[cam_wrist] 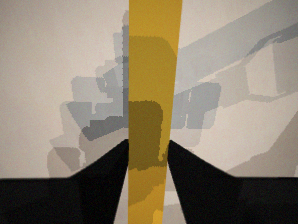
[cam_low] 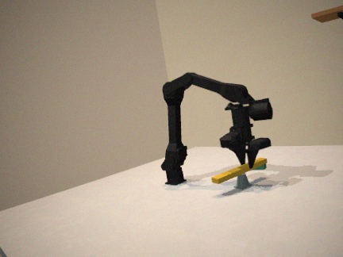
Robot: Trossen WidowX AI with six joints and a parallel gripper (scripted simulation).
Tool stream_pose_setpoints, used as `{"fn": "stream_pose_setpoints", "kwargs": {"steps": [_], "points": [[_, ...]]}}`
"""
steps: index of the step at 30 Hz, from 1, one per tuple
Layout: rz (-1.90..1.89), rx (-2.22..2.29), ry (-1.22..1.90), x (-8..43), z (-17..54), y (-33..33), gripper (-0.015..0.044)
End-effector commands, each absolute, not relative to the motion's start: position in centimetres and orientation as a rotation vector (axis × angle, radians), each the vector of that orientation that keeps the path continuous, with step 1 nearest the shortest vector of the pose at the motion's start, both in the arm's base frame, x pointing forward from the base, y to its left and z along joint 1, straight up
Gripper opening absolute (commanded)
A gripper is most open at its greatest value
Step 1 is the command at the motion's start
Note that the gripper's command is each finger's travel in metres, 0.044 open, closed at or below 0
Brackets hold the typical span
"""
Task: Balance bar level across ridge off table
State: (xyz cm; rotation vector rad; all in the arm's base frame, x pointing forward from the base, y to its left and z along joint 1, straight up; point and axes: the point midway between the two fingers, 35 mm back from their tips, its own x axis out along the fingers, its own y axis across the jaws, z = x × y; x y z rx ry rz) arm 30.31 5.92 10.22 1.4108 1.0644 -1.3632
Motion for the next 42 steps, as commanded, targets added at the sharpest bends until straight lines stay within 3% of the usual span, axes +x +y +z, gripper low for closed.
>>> {"fn": "stream_pose_setpoints", "kwargs": {"steps": [1, 42], "points": [[-1.362, 1.413, 1.065, 30.33, 10.16, 5.94, 0.0], [-1.362, 1.413, 1.065, 30.31, 9.82, 5.93, 0.0]]}}
